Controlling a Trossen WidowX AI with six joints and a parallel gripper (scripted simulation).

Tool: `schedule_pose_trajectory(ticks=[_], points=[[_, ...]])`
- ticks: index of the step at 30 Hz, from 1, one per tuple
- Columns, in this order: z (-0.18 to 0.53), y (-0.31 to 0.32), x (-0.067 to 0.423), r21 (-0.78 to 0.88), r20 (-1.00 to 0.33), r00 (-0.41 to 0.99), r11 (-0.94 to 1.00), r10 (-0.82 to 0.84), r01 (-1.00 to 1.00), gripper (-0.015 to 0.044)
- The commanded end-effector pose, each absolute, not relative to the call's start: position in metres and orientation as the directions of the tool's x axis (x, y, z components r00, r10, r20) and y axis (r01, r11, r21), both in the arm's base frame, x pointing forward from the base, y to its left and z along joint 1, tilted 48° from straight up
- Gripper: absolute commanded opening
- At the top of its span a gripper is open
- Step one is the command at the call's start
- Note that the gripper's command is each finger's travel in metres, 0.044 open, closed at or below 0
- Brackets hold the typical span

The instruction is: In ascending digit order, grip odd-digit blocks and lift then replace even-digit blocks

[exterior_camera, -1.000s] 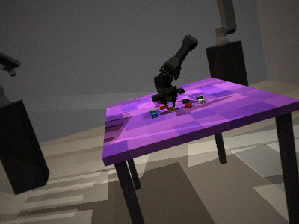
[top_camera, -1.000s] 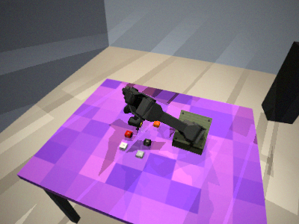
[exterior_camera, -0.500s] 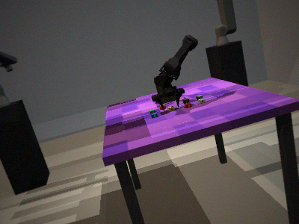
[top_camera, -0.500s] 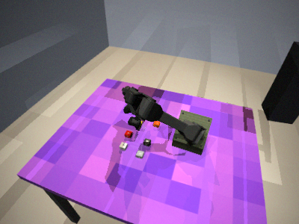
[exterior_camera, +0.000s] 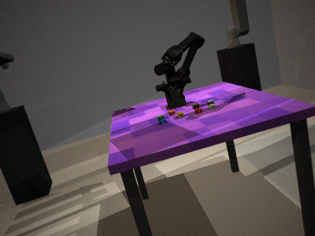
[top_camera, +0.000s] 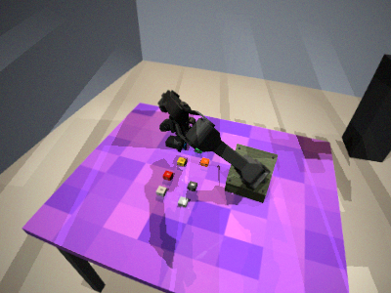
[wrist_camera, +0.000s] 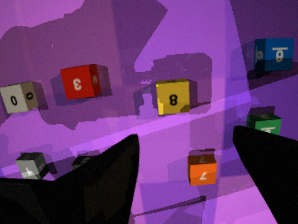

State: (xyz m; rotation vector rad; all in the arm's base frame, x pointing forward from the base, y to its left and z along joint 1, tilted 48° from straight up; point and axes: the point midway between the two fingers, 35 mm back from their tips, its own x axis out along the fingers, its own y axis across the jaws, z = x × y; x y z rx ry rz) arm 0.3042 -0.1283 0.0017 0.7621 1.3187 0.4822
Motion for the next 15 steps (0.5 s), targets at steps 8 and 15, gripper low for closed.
schedule_pose_trajectory(ticks=[8,15], points=[[0.022,-0.148,0.297,0.727,-0.683,0.215,0.680,0.698,0.099,0.0120],[0.001,-0.167,0.283,0.723,-0.687,0.216,0.683,0.694,0.107,0.0120]])
